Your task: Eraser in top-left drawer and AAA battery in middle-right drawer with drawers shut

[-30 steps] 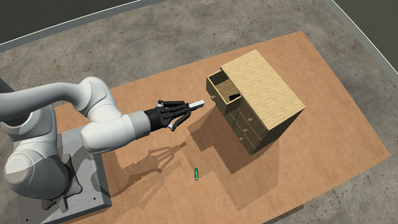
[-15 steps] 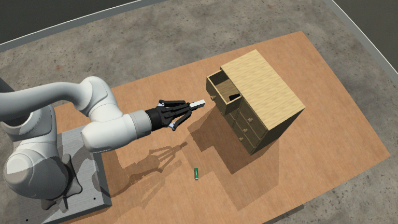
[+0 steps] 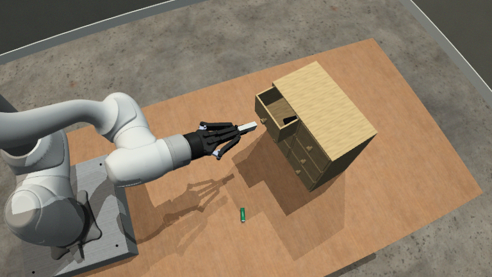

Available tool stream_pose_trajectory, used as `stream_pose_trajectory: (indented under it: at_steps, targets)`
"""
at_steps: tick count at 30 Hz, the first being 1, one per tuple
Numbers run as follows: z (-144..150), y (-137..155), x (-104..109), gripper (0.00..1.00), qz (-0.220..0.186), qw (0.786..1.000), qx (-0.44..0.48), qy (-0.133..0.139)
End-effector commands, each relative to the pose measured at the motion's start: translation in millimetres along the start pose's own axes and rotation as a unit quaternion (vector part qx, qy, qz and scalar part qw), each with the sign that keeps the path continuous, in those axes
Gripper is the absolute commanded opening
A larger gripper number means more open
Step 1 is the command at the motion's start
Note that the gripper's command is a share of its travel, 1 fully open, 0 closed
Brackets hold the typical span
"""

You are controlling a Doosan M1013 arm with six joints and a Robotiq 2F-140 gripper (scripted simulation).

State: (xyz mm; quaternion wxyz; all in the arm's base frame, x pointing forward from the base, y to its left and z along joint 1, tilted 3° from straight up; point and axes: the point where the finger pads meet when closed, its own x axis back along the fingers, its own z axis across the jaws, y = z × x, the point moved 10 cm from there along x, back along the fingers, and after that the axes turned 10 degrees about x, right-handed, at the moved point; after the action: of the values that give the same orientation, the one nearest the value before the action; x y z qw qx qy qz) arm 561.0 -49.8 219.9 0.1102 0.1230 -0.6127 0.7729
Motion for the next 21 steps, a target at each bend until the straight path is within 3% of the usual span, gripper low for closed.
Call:
stream_pose_trajectory:
  at_steps: [1,21]
  targets:
    - [0,-1,-3,0.0,0.0,1.0,0.0,0.0]
    - [2,-10,-28,0.0,0.0,1.0,0.0,0.0]
